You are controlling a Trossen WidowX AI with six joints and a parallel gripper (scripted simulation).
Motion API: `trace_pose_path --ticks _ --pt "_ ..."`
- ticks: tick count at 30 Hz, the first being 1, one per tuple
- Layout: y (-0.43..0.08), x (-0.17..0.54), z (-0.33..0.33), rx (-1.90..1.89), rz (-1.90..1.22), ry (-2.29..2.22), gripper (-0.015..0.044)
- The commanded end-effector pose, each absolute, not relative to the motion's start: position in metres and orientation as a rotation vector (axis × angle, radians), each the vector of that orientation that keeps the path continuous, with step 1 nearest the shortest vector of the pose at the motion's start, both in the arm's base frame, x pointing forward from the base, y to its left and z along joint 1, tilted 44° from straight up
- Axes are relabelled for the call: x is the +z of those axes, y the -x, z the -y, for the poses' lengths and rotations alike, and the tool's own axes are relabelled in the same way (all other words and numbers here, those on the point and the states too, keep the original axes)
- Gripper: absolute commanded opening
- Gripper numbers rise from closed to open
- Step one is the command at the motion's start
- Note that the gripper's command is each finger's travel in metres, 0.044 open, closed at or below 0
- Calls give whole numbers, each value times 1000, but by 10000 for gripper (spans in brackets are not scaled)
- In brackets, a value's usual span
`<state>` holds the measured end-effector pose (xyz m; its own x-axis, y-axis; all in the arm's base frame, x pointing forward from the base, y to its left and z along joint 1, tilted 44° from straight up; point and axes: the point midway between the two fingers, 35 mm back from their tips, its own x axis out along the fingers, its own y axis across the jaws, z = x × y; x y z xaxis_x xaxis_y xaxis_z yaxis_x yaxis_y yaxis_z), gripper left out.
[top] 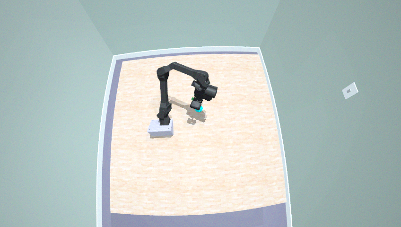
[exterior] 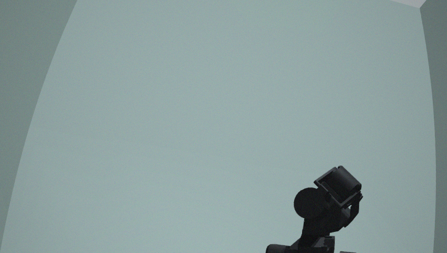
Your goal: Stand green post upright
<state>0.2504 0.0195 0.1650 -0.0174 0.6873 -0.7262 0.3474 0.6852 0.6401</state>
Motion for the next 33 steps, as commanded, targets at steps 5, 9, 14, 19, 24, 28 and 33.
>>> trace_pose_path --ticks 5,9,14,19,24,28,33 --pt "-244 164 -24 317 -1634 -841 23" --pt "-242 162 -26 303 -1637 -816 23" --pt "-239 160 -27 285 -1640 -787 23" --pt "-237 157 -29 266 -1641 -757 23" --pt "-235 155 -30 247 -1641 -728 23" --pt "-233 153 -31 232 -1640 -706 23" --pt "-231 151 -32 213 -1637 -678 23"
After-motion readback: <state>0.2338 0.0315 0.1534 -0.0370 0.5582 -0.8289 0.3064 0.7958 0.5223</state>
